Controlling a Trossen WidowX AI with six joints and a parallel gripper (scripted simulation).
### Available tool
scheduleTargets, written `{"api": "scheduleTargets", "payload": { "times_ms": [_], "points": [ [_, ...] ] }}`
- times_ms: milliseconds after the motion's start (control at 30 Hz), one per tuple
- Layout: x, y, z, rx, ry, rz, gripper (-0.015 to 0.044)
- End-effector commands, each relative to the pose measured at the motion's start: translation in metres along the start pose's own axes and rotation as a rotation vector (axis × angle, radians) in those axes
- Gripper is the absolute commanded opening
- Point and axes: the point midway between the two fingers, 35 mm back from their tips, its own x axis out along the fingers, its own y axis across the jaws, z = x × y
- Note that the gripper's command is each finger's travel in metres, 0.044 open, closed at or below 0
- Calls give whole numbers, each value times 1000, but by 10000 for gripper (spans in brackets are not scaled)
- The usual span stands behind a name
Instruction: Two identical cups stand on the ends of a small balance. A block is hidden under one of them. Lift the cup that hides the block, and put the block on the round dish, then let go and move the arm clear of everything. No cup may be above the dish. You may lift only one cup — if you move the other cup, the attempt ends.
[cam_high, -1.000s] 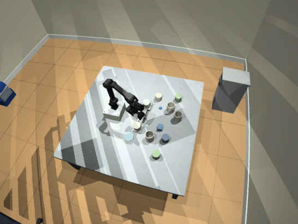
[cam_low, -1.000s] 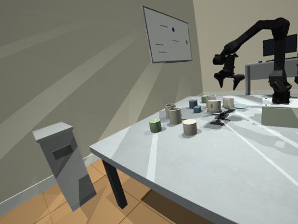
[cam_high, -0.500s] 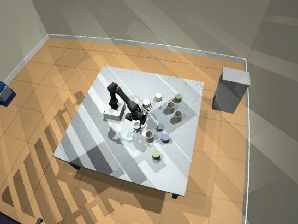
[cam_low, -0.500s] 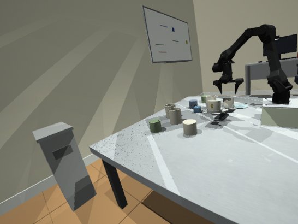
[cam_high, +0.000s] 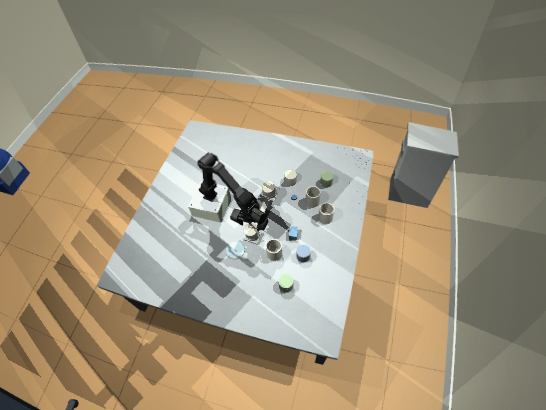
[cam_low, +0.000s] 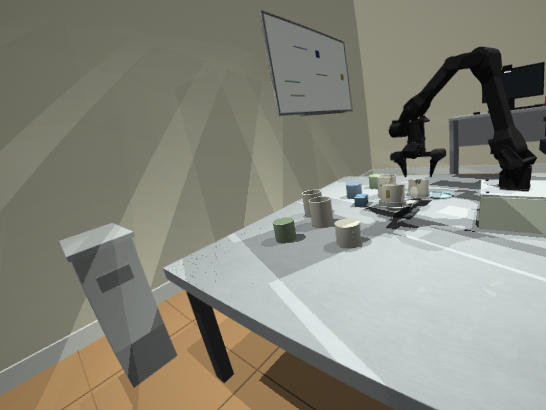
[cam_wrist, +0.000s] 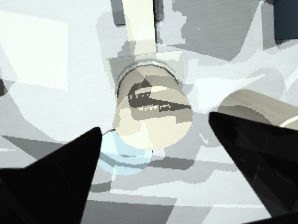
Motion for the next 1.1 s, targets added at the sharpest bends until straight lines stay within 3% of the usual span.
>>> {"api": "scheduleTargets", "payload": {
  "times_ms": [0,1033,1067],
  "points": [
    [8,0,1,-3,-5,-2,440],
    [55,1,1,-3,-5,-1,440],
    [55,1,1,-3,-5,-1,414]
  ]
}}
